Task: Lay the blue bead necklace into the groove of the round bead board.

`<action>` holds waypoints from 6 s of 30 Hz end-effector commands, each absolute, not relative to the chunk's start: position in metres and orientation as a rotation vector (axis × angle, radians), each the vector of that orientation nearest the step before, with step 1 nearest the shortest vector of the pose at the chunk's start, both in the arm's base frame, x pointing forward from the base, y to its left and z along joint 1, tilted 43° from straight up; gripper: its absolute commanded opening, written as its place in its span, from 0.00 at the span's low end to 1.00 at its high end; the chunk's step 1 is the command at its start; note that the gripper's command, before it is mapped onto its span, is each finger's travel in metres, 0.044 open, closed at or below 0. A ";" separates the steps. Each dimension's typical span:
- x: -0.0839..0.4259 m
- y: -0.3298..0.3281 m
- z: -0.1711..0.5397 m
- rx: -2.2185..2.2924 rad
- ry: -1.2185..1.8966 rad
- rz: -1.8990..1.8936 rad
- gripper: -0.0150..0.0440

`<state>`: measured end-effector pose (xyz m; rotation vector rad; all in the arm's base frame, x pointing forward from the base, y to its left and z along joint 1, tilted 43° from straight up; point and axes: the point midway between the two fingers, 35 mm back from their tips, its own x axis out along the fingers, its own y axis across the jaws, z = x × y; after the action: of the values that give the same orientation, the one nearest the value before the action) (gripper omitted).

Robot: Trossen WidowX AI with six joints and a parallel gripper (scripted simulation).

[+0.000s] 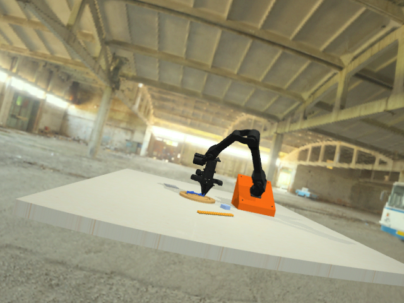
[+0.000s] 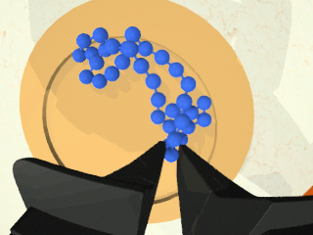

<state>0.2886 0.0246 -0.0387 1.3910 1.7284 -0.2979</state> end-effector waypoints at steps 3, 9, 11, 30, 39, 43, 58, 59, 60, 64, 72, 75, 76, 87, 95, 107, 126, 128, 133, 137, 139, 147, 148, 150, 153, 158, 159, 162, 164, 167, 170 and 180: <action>0.289 0.025 -0.039 1.391 1.728 -0.298 0.52; 0.289 0.025 -0.039 1.391 1.728 -0.298 0.79; 0.288 0.024 -0.037 1.391 1.730 -0.298 0.88; 0.287 0.018 -0.031 1.394 1.740 -0.299 1.00; 0.297 -0.003 -0.033 0.987 1.654 0.173 0.78; 0.302 -0.016 -0.033 0.726 1.559 0.440 0.78; 0.304 -0.015 -0.040 0.631 1.518 0.532 0.78; 0.304 -0.012 -0.043 0.631 1.518 0.532 0.78; 0.303 -0.011 -0.044 0.631 1.518 0.532 0.78; 0.307 -0.017 -0.038 0.623 1.502 0.526 0.78; 0.306 -0.010 -0.047 0.626 1.507 0.528 0.78; 0.306 -0.006 -0.050 0.627 1.509 0.529 0.78; 0.306 -0.005 -0.051 0.627 1.510 0.529 0.78; 0.303 0.006 -0.063 0.632 1.517 0.533 0.78; 0.303 0.006 -0.063 0.632 1.517 0.533 0.78; 0.305 0.005 -0.062 0.624 1.512 0.532 0.41; 0.305 0.005 -0.062 0.624 1.512 0.532 0.25; 0.305 0.004 -0.061 0.624 1.512 0.532 0.25; 0.303 -0.003 -0.053 0.631 1.517 0.533 0.25; 0.303 -0.004 -0.052 0.631 1.517 0.533 0.25; 0.303 -0.004 -0.052 0.631 1.517 0.533 0.25; 0.295 0.011 -0.039 0.632 1.518 0.532 0.25; 0.293 0.013 -0.037 0.632 1.518 0.533 0.25; 0.290 0.017 -0.033 0.632 1.518 0.533 0.25; 0.286 0.024 -0.027 0.633 1.518 0.533 0.25; 0.281 0.029 -0.023 0.634 1.519 0.534 0.25; 0.281 0.029 -0.023 0.634 1.519 0.534 0.25; 0.281 0.029 -0.023 0.634 1.519 0.534 0.25; 0.281 0.029 -0.023 0.634 1.519 0.534 0.25; 0.281 0.031 -0.026 0.634 1.519 0.534 0.25; 0.281 0.034 -0.029 0.634 1.519 0.534 0.25; 0.281 0.037 -0.032 0.634 1.519 0.534 0.25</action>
<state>0.2875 0.0318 -0.0270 0.6284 1.4916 0.5287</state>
